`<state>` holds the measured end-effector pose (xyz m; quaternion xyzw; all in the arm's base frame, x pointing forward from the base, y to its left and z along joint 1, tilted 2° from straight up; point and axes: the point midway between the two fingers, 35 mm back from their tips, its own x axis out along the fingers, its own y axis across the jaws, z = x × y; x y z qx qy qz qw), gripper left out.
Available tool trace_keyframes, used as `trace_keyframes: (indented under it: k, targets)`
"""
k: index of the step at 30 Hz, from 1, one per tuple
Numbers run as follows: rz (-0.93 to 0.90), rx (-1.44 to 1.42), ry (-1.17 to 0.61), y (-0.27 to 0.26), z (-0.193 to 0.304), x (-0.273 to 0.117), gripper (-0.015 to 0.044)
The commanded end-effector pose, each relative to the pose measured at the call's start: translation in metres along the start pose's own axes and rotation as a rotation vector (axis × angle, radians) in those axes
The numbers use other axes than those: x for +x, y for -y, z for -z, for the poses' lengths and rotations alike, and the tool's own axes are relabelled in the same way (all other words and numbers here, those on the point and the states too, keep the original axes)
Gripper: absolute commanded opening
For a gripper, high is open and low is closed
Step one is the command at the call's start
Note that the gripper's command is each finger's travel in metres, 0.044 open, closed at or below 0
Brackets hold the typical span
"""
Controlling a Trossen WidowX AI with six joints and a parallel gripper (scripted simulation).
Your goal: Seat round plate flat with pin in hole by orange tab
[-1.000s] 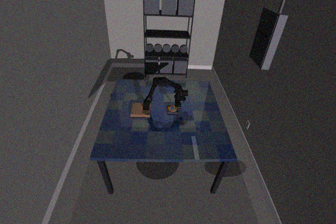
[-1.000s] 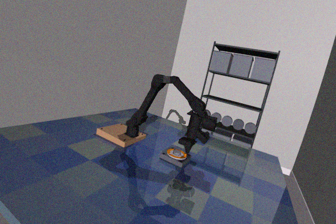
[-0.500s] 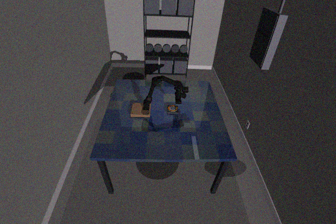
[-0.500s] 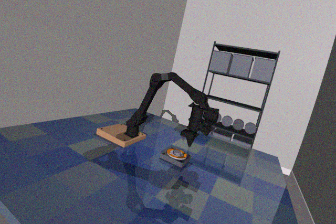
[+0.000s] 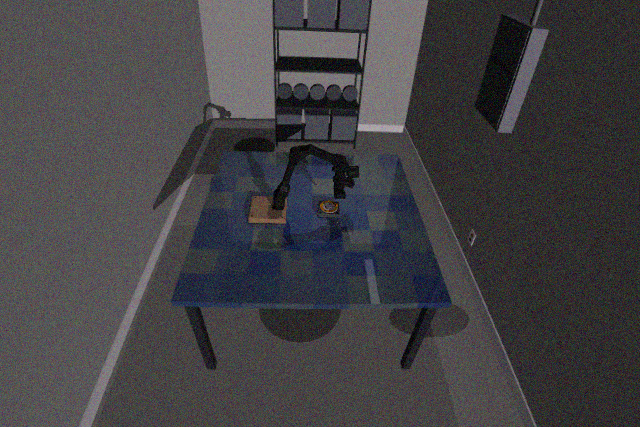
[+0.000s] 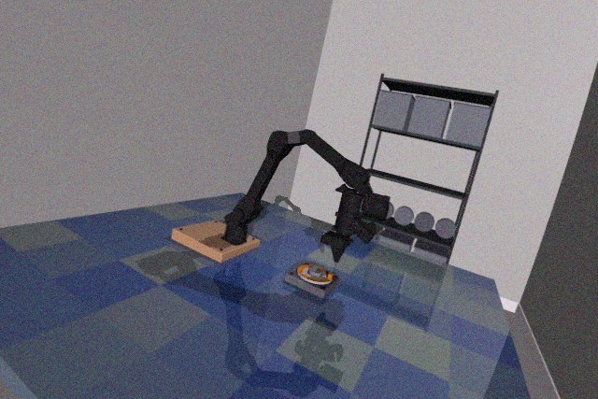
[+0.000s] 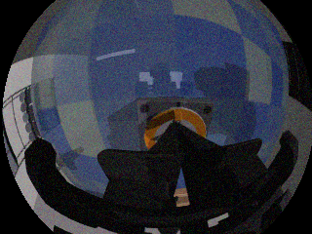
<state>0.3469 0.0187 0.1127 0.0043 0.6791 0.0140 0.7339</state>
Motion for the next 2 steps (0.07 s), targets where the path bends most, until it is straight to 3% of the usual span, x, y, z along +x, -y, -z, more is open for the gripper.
trace_keyframes:
  k: [1, 2]
  targets:
    - [0.000, 0.000, -0.001, 0.0000, 0.0002, 0.0004, 0.0000]
    - [0.000, 0.000, -0.001, 0.0000, 0.0002, 0.0004, 0.0000]
